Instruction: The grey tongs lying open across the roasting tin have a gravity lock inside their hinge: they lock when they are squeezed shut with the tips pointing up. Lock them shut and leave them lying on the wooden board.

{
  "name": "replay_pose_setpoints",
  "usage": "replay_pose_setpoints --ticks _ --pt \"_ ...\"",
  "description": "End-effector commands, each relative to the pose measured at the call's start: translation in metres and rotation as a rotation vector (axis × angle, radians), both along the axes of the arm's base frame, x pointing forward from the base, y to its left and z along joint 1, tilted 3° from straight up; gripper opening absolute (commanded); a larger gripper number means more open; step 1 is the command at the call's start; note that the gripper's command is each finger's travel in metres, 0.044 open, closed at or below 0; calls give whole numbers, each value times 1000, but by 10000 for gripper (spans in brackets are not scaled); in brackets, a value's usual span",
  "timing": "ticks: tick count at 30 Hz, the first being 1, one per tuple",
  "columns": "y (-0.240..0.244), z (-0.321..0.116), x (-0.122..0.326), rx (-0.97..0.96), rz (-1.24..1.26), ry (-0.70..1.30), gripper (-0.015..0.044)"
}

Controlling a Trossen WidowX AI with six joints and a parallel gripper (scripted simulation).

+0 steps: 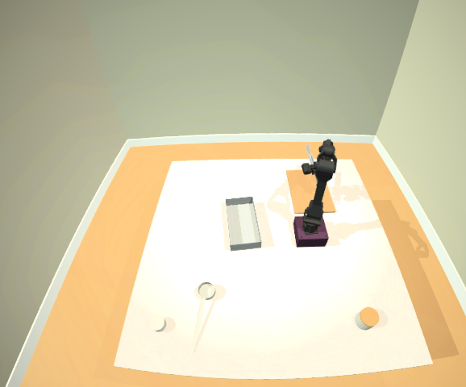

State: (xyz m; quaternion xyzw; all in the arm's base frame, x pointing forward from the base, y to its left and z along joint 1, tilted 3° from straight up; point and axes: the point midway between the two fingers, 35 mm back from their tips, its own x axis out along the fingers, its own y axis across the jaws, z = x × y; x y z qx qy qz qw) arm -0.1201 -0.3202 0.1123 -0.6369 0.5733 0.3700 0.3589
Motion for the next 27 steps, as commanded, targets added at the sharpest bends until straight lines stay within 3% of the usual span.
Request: replay_pose_setpoints --ticks 1,17,27 --pt "-2 2 0 73 -1 15 -150" --pt "-1 7 7 381 41 100 -150" --pt "0 7 7 394 43 105 -150"
